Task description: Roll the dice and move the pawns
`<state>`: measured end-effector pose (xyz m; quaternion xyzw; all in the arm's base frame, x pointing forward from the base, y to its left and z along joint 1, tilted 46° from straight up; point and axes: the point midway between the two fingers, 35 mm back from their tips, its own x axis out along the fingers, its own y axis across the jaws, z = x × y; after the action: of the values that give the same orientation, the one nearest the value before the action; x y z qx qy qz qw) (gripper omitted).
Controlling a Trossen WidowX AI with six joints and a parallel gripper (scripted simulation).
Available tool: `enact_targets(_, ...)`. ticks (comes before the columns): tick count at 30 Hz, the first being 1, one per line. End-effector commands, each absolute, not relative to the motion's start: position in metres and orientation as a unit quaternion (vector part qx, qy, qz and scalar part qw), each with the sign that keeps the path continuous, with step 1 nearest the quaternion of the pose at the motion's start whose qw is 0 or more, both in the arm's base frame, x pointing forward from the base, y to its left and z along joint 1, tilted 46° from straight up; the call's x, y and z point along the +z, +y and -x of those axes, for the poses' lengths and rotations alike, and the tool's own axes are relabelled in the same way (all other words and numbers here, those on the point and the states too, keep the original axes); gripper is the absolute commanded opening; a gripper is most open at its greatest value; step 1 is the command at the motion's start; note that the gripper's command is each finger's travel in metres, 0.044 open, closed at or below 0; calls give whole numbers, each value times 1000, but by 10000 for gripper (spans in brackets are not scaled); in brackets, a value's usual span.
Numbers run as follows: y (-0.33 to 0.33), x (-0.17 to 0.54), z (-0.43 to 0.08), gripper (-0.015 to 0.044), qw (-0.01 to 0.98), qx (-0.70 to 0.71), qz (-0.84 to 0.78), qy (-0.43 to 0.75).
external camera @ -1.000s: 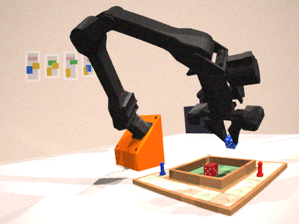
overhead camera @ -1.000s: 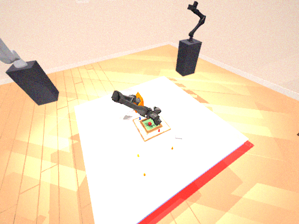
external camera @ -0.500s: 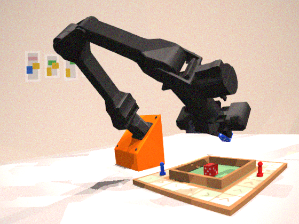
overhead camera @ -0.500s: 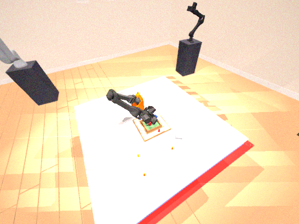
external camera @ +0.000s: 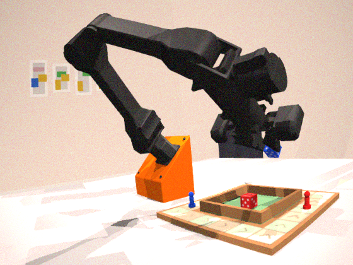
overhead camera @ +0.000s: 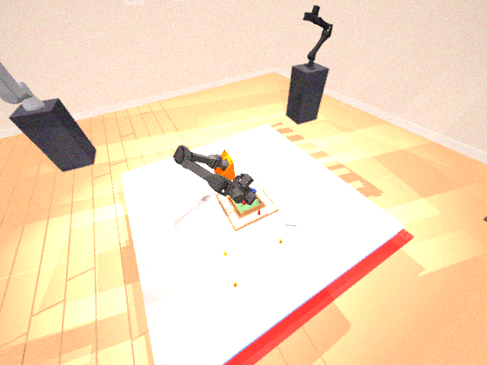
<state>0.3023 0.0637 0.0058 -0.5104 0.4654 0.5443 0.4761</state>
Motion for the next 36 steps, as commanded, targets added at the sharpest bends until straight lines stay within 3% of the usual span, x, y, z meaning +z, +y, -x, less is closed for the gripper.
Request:
enact_targets(1, 64, 6, -302, 0, 477, 544, 511, 465)
enact_targets(8, 64, 6, -302, 0, 477, 544, 511, 465)
enact_targets(25, 92, 32, -296, 440, 470, 545, 511, 470)
enact_targets(31, 79, -5, -294, 440, 328, 406, 606, 601)
enact_targets(36, 79, -15, -302, 440, 242, 290, 690, 618)
